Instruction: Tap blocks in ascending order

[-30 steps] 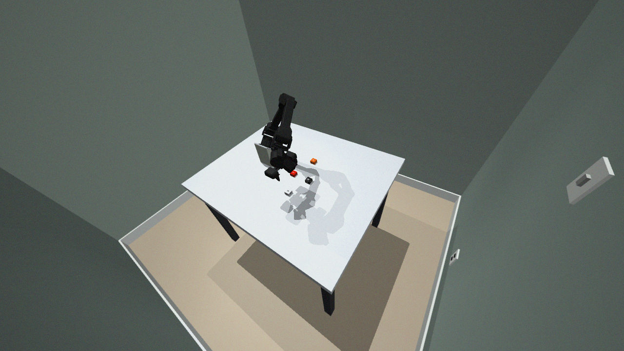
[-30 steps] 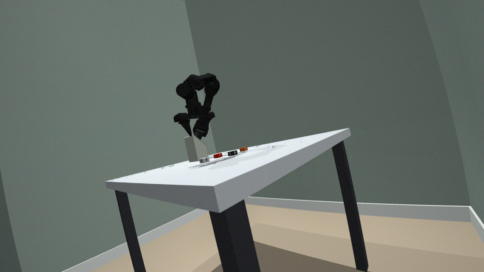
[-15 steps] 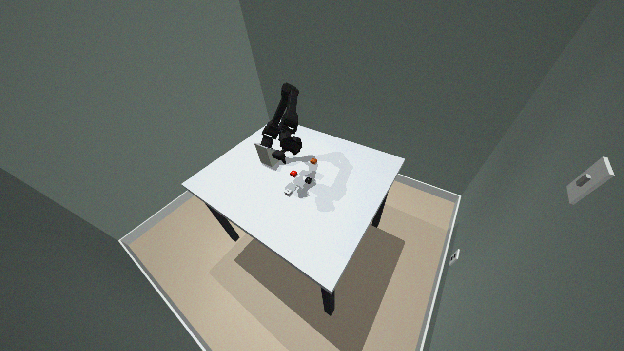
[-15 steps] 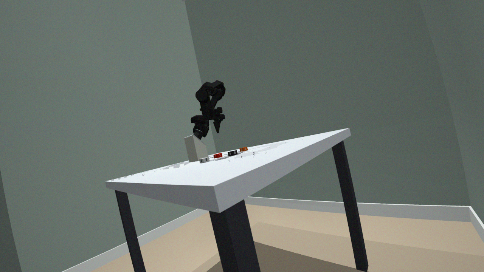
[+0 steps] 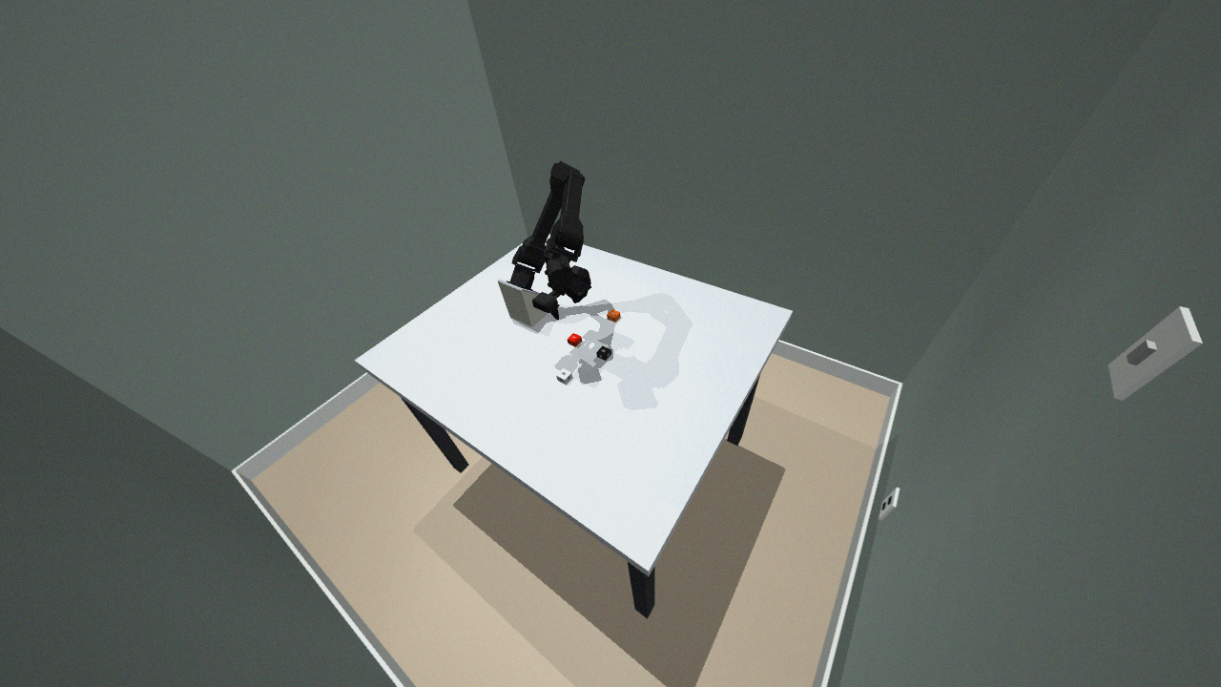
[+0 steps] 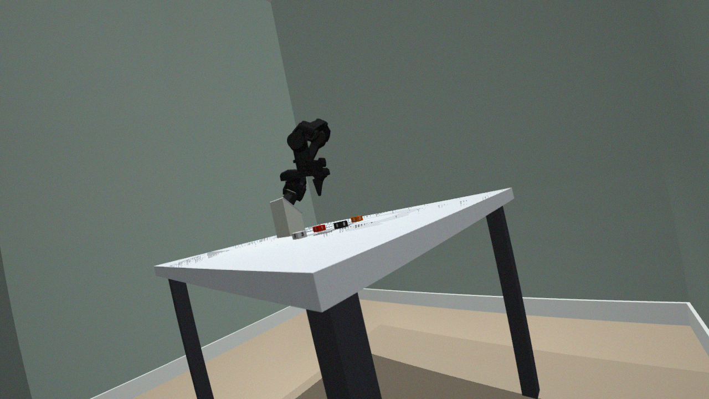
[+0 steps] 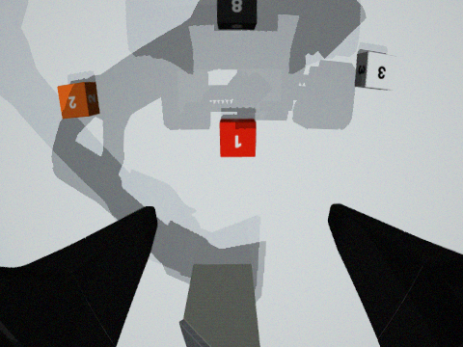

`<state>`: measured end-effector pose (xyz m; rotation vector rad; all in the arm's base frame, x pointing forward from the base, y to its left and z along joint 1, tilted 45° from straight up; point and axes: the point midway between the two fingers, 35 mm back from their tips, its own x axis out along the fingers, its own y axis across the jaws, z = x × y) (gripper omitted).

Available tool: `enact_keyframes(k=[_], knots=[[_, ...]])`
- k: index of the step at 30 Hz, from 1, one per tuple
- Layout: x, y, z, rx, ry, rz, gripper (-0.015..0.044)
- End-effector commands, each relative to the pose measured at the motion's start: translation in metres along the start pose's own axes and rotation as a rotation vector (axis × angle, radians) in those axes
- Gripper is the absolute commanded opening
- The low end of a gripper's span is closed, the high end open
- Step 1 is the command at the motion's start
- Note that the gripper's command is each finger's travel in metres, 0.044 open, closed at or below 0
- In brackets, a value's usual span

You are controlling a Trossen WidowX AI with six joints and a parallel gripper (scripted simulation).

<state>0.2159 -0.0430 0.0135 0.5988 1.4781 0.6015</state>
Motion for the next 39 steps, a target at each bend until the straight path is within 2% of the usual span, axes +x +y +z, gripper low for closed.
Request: enact_keyframes(k=[1, 5, 12, 14, 36, 39], knots=[[0.000, 0.001, 0.000, 0.004, -0.005, 0.002, 0.0400], [-0.002, 0.021, 0.013, 0.007, -0.007, -0.009, 0.0400], [-0.002, 0.135, 0.043, 0.004, -0.009, 0.002, 0.0400], [-0.001, 0.150, 0.043, 0.002, -0.007, 0.010, 0.0400], [-0.001, 0.150, 0.043, 0.002, -0.007, 0.010, 0.0400], [-0.003, 0.138, 0.056, 0.003, -0.009, 0.007, 0.0400]])
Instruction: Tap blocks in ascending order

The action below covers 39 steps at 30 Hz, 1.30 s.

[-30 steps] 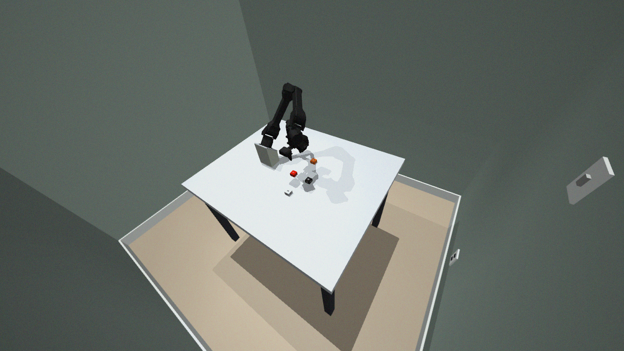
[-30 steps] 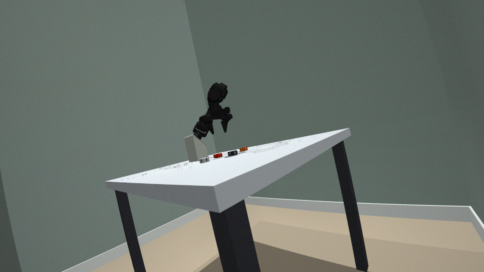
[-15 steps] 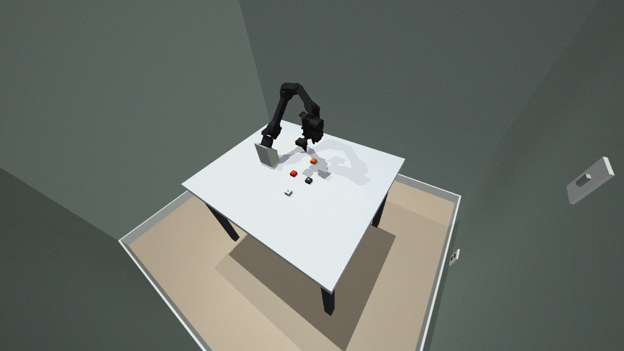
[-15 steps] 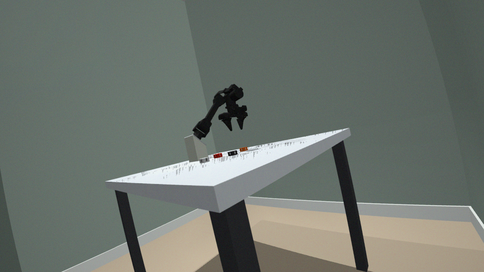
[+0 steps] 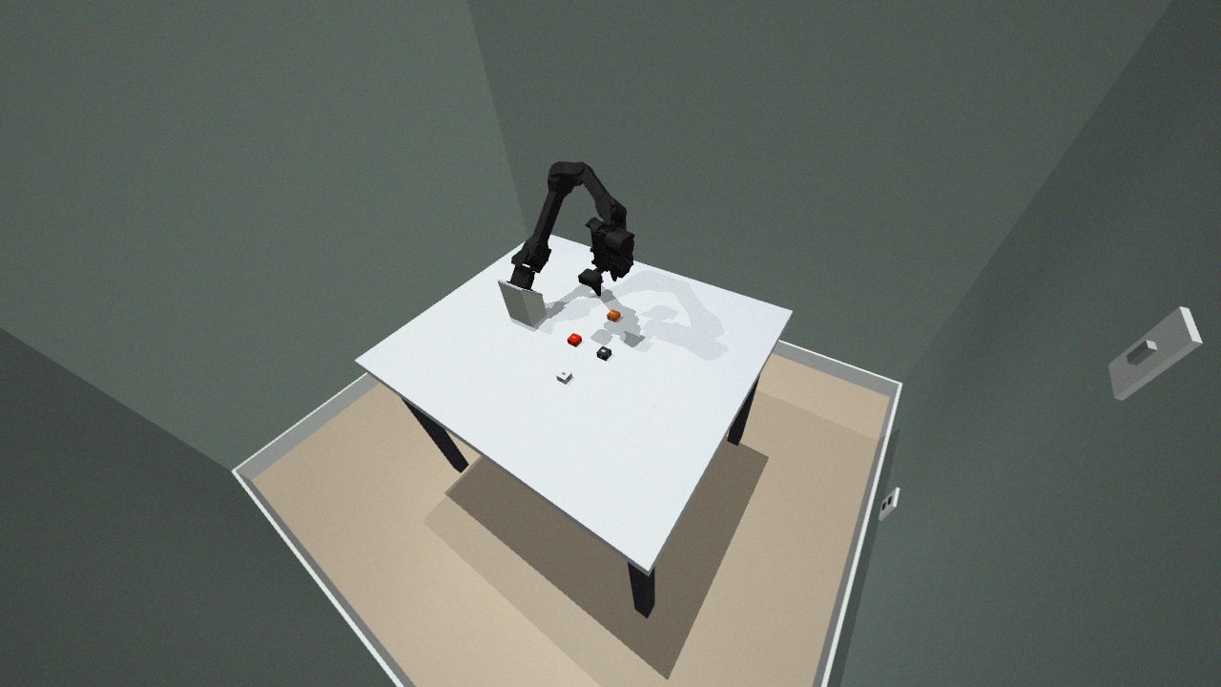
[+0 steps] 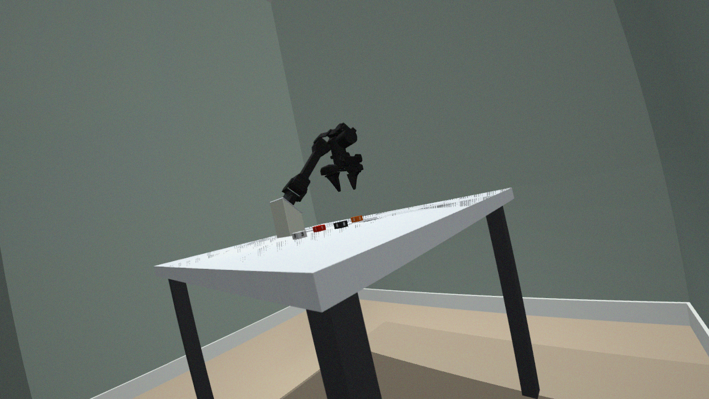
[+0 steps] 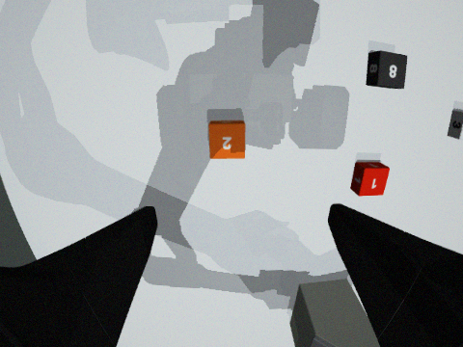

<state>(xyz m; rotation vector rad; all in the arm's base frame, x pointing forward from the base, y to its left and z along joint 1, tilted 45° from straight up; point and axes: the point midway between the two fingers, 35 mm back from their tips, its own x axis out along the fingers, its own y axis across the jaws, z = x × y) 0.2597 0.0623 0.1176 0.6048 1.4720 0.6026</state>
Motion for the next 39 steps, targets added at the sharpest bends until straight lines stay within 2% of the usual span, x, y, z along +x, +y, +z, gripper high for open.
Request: enact_keyframes(k=[1, 7, 12, 34, 39], knots=[[-0.002, -0.019, 0.020, 0.003, -0.004, 0.000, 0.0400], [-0.005, -0.087, 0.063, 0.006, -0.010, -0.004, 0.0400], [-0.001, -0.142, 0.082, -0.003, -0.006, -0.002, 0.0400], [-0.001, -0.144, 0.083, -0.003, -0.006, -0.002, 0.0400], [-0.005, -0.149, 0.044, 0.000, -0.004, -0.006, 0.0400]])
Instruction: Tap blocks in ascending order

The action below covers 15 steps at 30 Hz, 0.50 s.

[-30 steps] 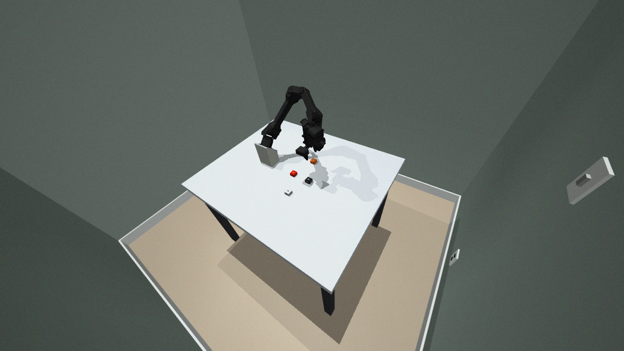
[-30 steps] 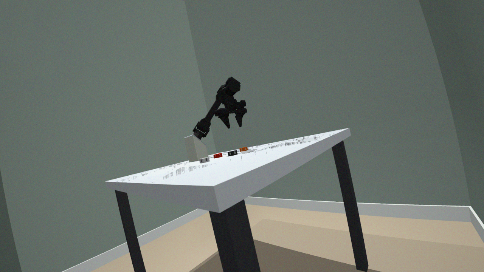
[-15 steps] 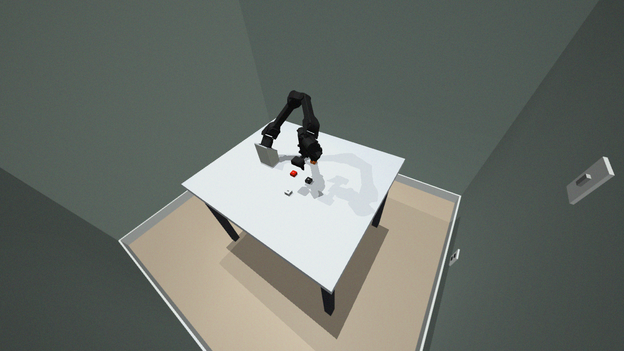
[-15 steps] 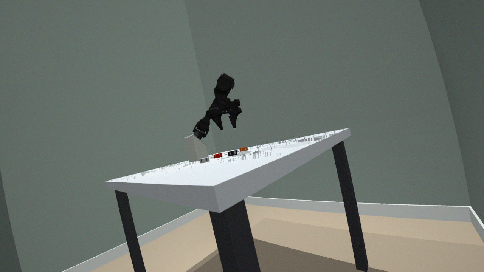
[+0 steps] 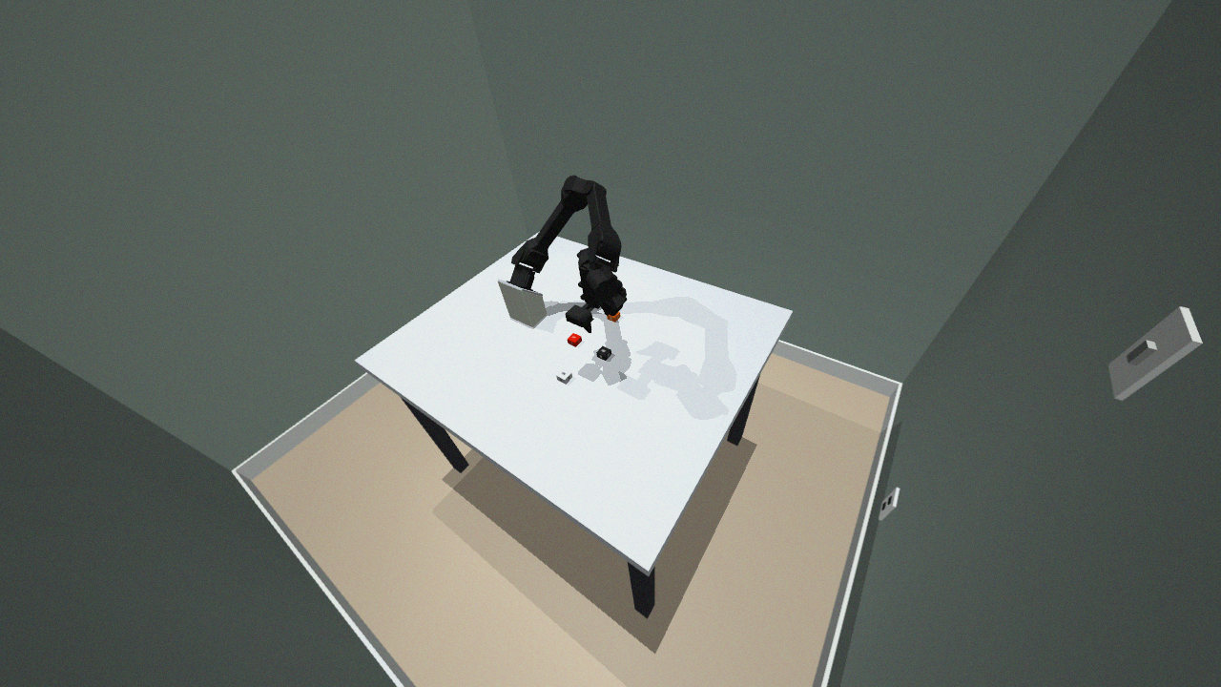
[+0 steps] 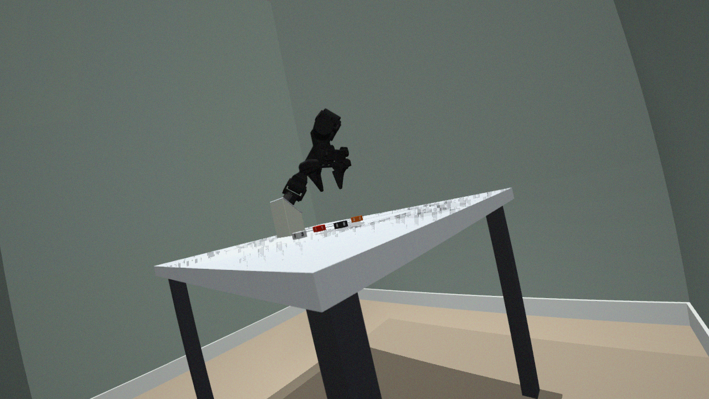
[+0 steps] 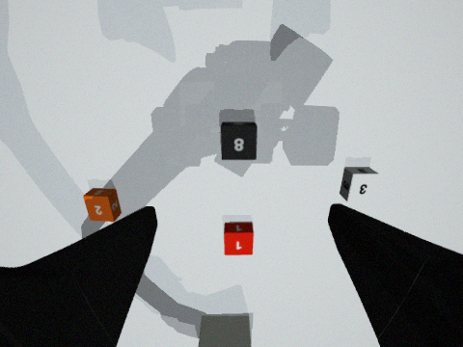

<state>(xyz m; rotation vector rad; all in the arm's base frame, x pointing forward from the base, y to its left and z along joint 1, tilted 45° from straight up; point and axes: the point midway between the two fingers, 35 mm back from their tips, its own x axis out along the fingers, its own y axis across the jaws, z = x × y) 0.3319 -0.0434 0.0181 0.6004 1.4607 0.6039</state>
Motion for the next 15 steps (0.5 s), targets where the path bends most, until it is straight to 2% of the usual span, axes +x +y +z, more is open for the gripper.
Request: enact_keyframes(k=[1, 7, 12, 15], knots=[[-0.004, -0.004, -0.040, 0.008, 0.005, -0.006, 0.0400], [0.000, -0.001, -0.108, 0.010, 0.009, -0.003, 0.0400], [0.001, -0.001, -0.116, 0.010, 0.009, -0.002, 0.0400], [0.026, -0.002, -0.113, 0.011, 0.008, -0.005, 0.0321]])
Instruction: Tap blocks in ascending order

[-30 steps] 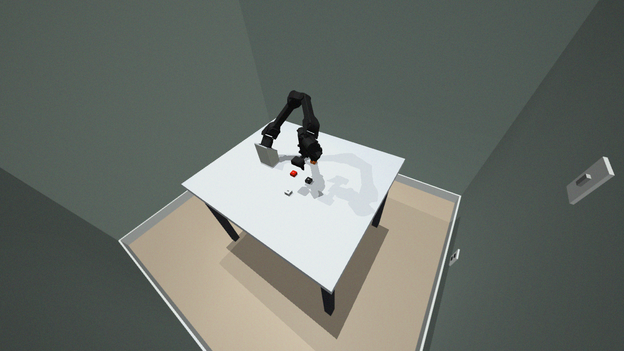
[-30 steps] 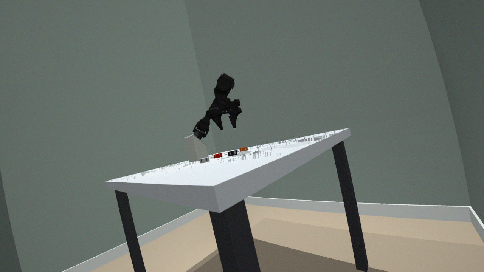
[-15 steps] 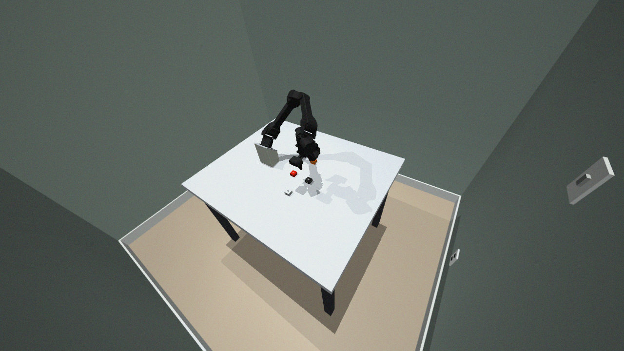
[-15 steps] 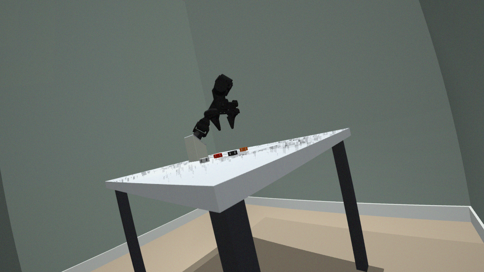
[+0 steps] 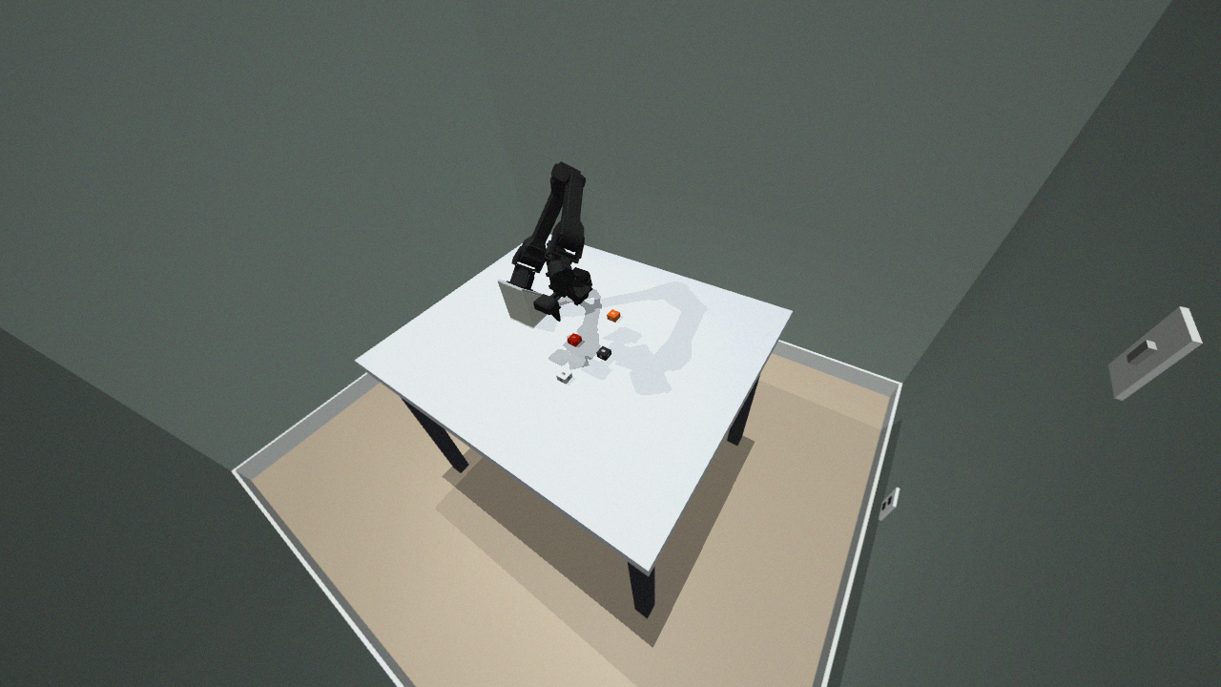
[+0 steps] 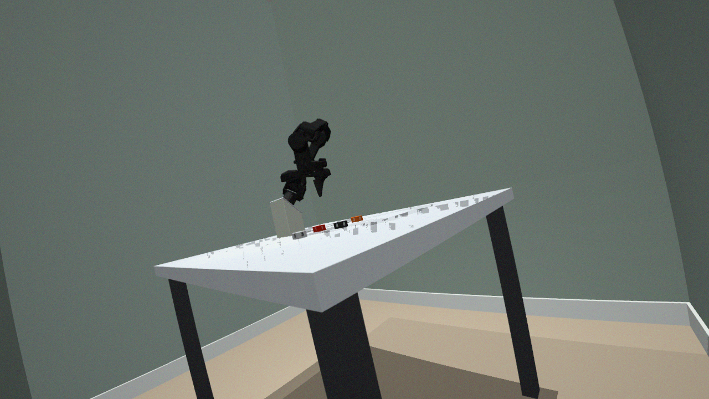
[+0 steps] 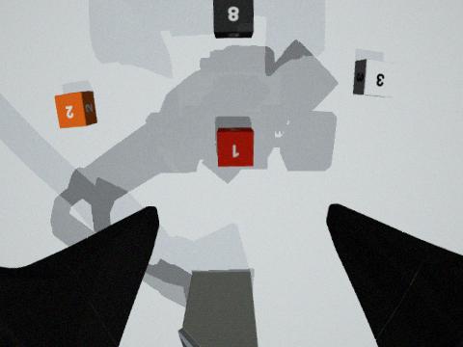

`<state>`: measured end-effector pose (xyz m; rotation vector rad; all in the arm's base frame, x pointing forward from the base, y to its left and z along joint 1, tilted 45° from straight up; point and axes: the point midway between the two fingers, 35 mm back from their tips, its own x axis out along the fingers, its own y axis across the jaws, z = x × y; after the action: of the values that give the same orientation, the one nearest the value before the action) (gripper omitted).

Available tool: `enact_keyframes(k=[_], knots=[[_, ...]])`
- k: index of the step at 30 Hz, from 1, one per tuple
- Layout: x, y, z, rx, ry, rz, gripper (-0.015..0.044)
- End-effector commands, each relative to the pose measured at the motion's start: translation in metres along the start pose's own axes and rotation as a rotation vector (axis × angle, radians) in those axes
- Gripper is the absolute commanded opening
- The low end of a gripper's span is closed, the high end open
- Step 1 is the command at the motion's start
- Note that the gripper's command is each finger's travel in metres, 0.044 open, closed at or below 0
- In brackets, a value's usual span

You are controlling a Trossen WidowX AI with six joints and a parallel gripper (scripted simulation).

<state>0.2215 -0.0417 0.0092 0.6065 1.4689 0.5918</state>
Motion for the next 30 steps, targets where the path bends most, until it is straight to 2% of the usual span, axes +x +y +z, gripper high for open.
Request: enact_keyframes(k=[1, 4, 11, 12, 30], knots=[[0.038, 0.002, -0.002, -0.002, 0.006, 0.000, 0.0295], [0.075, 0.004, -0.006, -0.003, 0.006, 0.006, 0.0216], [0.077, 0.004, -0.006, -0.004, 0.006, 0.007, 0.0032], [0.077, 0.004, -0.006, -0.004, 0.006, 0.007, 0.0020], [0.091, 0.004, -0.006, -0.003, 0.006, 0.006, 0.0020]])
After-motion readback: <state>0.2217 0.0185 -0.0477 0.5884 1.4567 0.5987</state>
